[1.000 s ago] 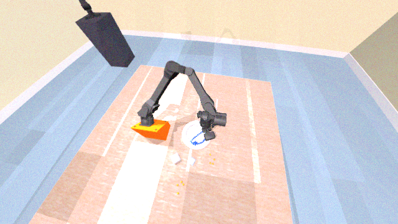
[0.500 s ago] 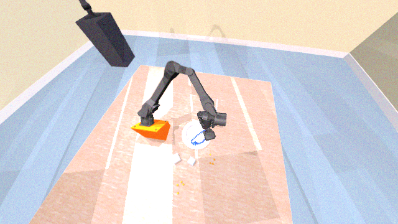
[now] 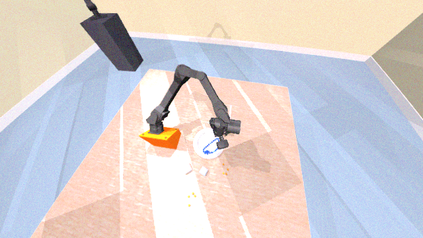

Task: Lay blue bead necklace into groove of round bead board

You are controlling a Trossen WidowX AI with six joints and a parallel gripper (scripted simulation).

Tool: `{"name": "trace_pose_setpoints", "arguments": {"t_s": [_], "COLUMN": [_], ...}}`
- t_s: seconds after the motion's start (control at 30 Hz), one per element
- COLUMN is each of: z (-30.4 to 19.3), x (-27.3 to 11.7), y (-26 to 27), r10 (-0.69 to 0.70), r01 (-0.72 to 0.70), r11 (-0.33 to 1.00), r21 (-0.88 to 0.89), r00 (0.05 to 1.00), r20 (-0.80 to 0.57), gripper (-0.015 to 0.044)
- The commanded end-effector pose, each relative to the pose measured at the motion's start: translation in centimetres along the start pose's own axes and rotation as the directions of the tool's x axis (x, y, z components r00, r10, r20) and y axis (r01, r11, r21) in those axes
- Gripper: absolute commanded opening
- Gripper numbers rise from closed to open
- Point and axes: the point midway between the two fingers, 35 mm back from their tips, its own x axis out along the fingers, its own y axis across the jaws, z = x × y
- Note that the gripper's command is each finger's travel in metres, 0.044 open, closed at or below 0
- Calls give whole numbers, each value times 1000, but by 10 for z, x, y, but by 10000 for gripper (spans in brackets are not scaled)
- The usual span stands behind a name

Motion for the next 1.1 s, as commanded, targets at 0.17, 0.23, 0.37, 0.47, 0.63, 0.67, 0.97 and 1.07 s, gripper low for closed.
{"name": "trace_pose_setpoints", "arguments": {"t_s": [0.17,0.23,0.37,0.47,0.63,0.67,0.97,1.07], "z": [1,1,1,1,0,-2,-11,-10], "x": [-1,-1,-1,-1,-5,-10,-33,-29], "y": [0,0,0,0,-1,-1,-5,-5], "r10": [1,1,1,1,0,0,-1,0], "r01": [-1,-1,-1,-1,0,0,1,1], "r11": [1000,1000,1000,1000,1000,999,991,991], "r21": [-6,-6,-6,-6,-22,-43,-136,-136], "r00": [1000,1000,1000,1000,1000,1000,1000,1000], "r20": [3,3,3,3,2,2,1,1], "gripper": [440,440,440,440,387,361,125,120]}}
